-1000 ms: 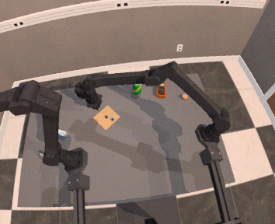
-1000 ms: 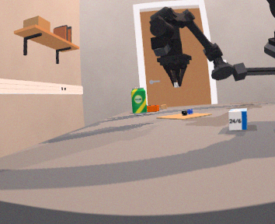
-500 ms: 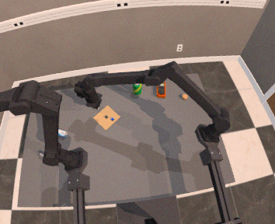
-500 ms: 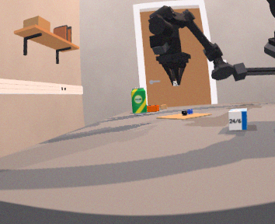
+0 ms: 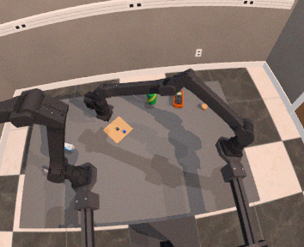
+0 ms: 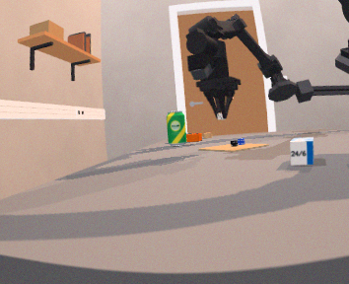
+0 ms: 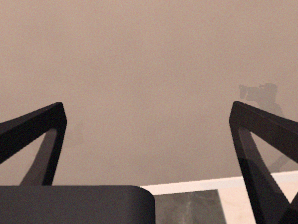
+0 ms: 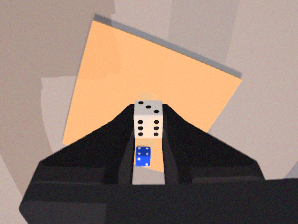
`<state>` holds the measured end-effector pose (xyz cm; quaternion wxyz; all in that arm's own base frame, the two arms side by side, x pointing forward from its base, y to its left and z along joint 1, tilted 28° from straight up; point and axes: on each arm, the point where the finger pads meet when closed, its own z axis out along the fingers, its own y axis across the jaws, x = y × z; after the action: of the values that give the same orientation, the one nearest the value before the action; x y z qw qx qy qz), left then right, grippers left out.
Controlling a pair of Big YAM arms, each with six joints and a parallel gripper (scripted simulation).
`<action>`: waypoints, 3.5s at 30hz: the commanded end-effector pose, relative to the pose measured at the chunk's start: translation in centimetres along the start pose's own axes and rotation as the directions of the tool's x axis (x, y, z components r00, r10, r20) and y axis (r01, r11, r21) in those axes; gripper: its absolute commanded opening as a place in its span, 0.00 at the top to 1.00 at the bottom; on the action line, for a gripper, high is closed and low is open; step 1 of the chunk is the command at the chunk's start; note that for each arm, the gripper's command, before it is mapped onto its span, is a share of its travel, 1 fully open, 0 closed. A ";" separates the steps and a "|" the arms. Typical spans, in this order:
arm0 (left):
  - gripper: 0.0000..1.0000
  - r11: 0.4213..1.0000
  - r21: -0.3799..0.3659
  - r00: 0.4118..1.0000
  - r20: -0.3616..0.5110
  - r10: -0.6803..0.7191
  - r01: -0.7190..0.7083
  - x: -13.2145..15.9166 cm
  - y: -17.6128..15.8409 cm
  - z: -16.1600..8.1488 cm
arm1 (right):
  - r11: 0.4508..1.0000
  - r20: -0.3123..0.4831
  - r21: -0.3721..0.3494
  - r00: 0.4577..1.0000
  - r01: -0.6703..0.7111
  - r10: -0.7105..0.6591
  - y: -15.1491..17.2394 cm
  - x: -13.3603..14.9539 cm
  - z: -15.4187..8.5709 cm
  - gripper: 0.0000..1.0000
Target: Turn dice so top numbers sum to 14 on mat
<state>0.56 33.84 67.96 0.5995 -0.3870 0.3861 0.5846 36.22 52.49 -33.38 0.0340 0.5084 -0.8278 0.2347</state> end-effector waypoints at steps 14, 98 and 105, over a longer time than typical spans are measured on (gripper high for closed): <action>0.00 1.000 -0.003 0.998 0.054 0.015 -0.015 -2.2 0.2 -0.8 | 1.000 0.016 0.000 1.000 -0.003 0.003 -0.4 -1.0 6.1 0.89; 0.00 1.000 -0.003 0.998 0.054 0.015 -0.015 -2.2 0.2 -0.8 | 1.000 0.012 0.001 1.000 -0.003 0.003 -0.1 -0.9 6.9 0.89; 0.00 1.000 -0.003 0.998 0.054 0.015 -0.015 -2.2 0.2 -0.8 | 1.000 0.014 0.001 1.000 -0.004 0.004 -0.1 -1.0 6.9 0.89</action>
<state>0.56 33.84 67.96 0.5995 -0.3870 0.3861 0.5846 36.71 49.04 -39.70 0.0450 0.5103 -0.8245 0.2403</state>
